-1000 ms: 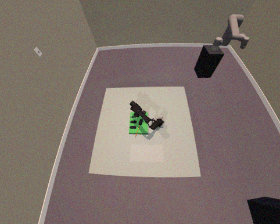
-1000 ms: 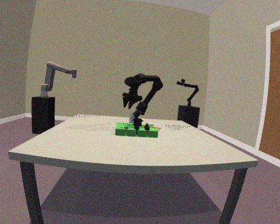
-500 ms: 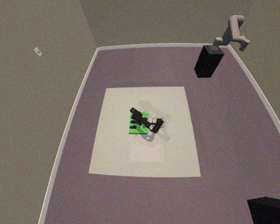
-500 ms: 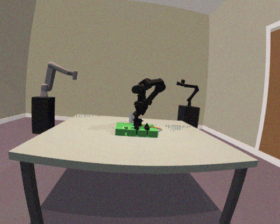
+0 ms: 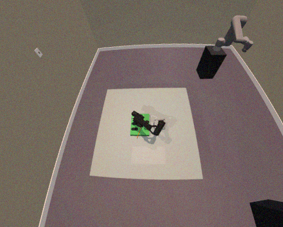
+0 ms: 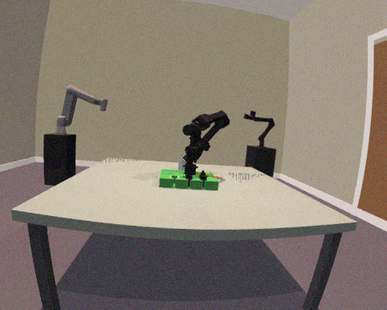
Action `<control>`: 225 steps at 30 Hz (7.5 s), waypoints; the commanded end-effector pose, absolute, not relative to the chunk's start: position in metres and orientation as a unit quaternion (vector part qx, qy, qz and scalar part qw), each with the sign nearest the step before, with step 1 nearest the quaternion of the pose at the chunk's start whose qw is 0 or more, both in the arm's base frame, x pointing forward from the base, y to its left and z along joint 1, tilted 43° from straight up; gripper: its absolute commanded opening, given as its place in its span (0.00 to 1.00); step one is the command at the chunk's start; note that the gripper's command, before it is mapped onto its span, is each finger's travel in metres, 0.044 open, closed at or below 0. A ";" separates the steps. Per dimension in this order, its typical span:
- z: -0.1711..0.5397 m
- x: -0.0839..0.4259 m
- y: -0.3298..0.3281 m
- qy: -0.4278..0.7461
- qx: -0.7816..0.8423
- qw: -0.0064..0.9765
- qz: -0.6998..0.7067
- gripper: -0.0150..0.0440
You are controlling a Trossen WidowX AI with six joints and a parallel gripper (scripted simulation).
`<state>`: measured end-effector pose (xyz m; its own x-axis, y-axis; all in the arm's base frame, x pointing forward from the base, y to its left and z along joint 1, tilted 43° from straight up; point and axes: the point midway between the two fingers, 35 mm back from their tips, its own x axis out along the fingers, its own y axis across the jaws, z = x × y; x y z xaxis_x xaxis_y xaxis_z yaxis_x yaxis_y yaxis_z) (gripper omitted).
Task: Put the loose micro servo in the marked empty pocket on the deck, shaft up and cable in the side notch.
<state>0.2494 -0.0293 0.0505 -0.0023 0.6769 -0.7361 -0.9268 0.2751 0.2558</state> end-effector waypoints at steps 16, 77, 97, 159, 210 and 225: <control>0.040 0.247 -0.019 0.404 -0.150 0.689 0.583 0.60; -0.008 0.239 -0.116 0.411 -0.147 0.690 0.578 0.25; -0.008 0.239 -0.116 0.574 0.081 0.701 0.417 0.25; -0.016 0.349 -0.114 0.665 0.273 0.652 0.240 0.25; -0.039 0.349 -0.092 0.665 0.273 0.652 0.241 0.25; -0.050 0.349 -0.082 0.665 0.274 0.652 0.241 0.25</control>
<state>0.3499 -0.0835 -0.0485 -0.0037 0.6749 -0.7379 0.0443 0.7373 0.6741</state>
